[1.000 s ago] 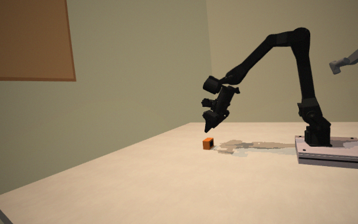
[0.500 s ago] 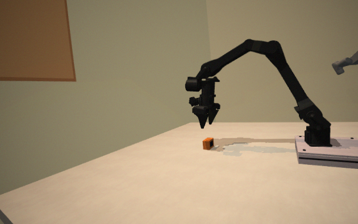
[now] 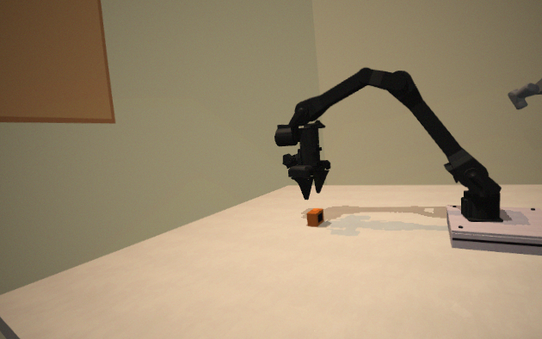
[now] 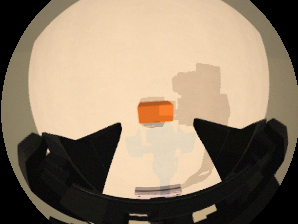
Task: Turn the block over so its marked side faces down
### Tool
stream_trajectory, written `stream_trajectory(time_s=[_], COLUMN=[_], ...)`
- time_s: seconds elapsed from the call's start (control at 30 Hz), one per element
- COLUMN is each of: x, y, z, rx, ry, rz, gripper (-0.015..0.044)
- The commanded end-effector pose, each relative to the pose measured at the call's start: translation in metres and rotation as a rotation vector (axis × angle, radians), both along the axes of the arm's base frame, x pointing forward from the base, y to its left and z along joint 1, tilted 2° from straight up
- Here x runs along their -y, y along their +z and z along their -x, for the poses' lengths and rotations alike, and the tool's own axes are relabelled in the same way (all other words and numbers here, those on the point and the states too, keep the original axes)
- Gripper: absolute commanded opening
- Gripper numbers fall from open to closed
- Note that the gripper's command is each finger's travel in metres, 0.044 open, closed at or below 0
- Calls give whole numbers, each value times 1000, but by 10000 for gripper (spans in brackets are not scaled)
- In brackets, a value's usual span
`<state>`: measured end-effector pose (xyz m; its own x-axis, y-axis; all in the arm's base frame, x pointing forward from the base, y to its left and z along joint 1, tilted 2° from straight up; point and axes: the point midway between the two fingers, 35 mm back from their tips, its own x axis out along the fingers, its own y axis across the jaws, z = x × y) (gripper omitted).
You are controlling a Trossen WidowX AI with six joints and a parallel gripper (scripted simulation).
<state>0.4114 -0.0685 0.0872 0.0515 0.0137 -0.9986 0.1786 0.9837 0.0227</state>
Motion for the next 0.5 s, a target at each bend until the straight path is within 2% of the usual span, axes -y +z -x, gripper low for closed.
stream_trajectory(time_s=[0.0, 0.47], x=[-1, -1], y=[-15, -33], z=[2, 2], rx=[-21, -21], ry=[4, 4], rz=[-8, -8], gripper=[440, 440])
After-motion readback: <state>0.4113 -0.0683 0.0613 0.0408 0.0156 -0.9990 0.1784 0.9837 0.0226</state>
